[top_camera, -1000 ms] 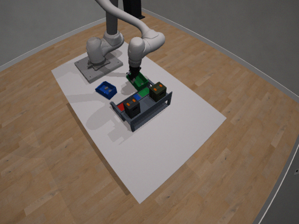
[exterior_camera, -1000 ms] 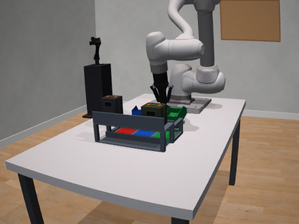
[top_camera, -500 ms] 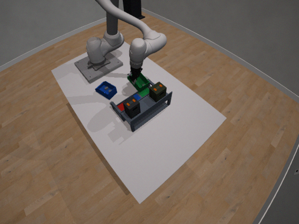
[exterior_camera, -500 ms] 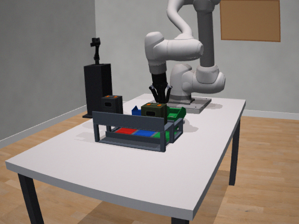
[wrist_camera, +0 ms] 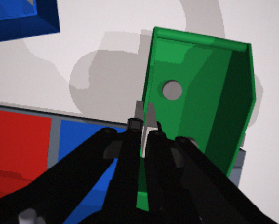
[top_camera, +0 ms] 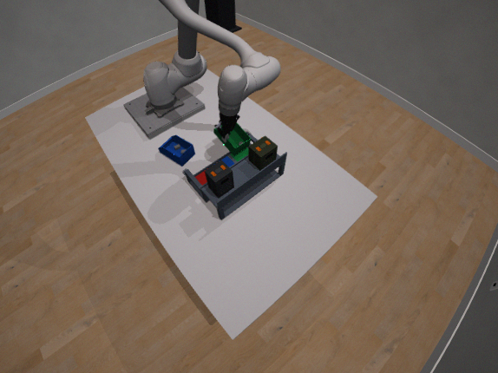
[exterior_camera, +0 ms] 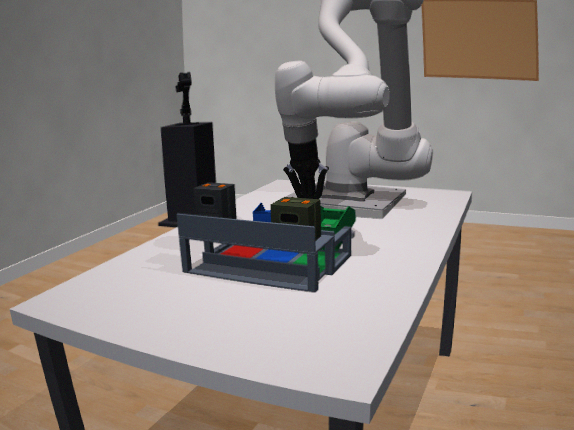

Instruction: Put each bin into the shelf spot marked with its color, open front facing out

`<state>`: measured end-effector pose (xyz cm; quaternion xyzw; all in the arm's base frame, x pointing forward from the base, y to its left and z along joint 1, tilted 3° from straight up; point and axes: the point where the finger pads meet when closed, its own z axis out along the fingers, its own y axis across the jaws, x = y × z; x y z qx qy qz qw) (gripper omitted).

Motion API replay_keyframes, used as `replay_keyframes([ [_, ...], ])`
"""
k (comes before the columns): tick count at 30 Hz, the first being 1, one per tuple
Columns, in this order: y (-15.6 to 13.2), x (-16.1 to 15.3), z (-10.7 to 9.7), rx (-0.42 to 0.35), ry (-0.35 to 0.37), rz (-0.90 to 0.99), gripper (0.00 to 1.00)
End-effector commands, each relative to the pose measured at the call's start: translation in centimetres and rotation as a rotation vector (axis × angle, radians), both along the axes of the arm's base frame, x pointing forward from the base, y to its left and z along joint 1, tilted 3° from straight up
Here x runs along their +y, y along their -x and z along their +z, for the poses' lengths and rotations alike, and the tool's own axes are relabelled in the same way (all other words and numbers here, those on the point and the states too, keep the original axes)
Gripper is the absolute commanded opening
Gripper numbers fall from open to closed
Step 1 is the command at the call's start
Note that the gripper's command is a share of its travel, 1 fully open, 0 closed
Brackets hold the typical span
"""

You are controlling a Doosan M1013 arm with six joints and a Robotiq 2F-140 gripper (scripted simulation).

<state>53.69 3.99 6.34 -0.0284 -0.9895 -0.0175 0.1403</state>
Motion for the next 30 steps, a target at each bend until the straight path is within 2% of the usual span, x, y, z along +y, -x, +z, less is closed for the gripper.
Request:
replay_keyframes([
  [1, -0.3, 0.0, 0.0, 0.0, 0.0, 0.0, 0.1],
  [30, -2.6, -0.2, -0.1, 0.0, 0.0, 0.0, 0.1],
])
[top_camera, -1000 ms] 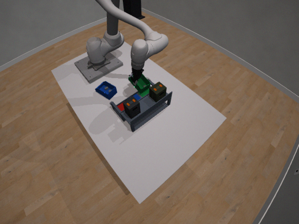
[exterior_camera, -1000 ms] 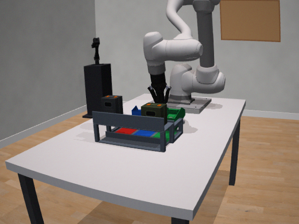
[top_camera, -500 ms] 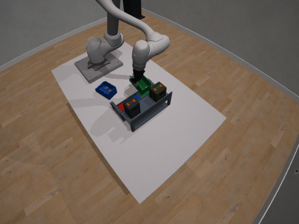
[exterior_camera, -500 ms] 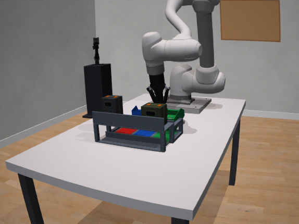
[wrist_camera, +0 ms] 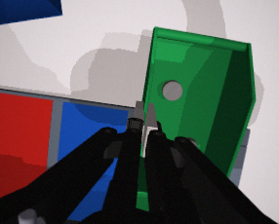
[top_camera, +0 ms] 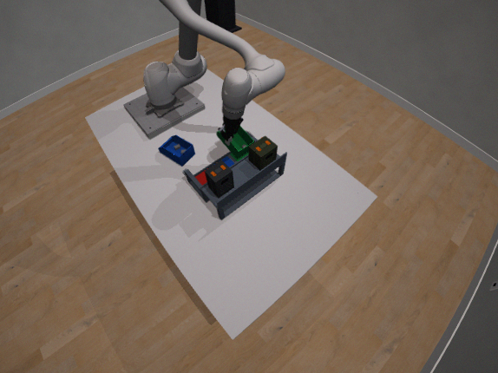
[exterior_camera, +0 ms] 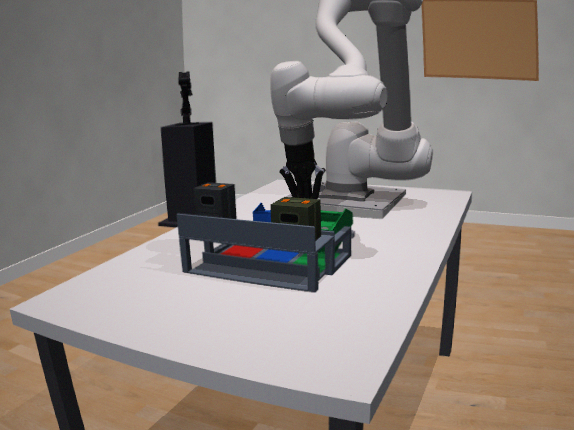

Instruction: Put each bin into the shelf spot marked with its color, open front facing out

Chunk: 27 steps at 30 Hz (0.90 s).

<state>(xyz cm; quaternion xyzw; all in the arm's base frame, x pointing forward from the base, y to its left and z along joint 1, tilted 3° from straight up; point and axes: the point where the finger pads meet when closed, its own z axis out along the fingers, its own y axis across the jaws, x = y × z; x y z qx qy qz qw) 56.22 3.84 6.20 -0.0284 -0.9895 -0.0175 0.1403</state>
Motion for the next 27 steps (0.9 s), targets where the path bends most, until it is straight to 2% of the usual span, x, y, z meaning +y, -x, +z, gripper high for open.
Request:
replay_keyframes([
  [1, -0.17, -0.01, 0.0, 0.0, 0.0, 0.0, 0.1],
  [27, -0.89, -0.05, -0.03, 0.0, 0.0, 0.0, 0.1],
])
